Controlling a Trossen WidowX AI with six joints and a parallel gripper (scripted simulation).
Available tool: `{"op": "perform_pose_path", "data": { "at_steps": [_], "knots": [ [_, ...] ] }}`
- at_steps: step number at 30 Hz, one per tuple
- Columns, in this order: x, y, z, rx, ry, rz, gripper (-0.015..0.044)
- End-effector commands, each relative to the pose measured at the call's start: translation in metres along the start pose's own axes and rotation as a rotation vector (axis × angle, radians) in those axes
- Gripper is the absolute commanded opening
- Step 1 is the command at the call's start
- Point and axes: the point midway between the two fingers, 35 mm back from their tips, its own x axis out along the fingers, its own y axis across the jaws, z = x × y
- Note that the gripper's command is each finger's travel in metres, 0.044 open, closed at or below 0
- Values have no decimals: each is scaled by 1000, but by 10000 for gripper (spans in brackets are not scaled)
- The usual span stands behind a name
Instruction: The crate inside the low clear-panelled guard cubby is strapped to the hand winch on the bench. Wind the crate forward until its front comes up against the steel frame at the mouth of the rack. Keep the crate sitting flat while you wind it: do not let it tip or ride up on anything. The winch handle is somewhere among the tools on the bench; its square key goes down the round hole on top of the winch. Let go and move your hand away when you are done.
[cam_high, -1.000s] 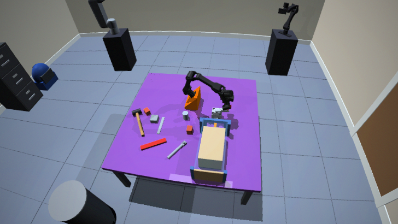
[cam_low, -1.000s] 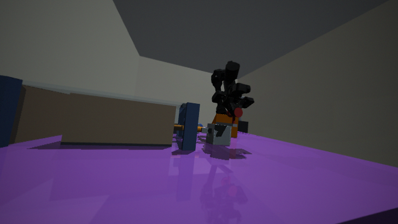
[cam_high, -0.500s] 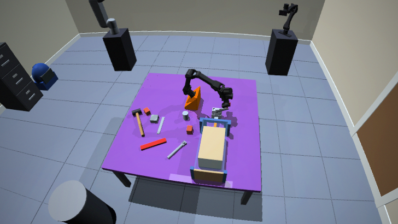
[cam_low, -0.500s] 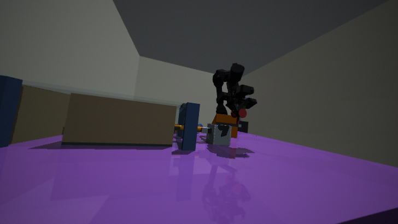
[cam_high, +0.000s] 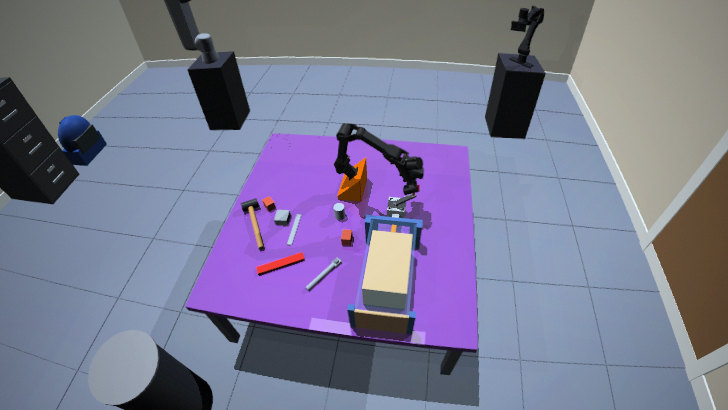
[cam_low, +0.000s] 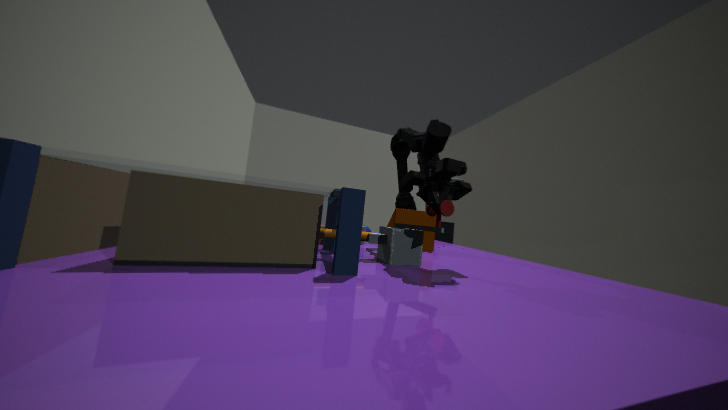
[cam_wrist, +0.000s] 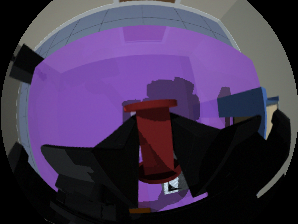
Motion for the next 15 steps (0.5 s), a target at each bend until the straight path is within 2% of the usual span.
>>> {"op": "perform_pose_path", "data": {
  "at_steps": [1, 15],
  "knots": [
    [-3, 18, -18, -12, 41, 33, 0],
    [-12, 30, -34, -12, 43, 34, 0]
  ]
}}
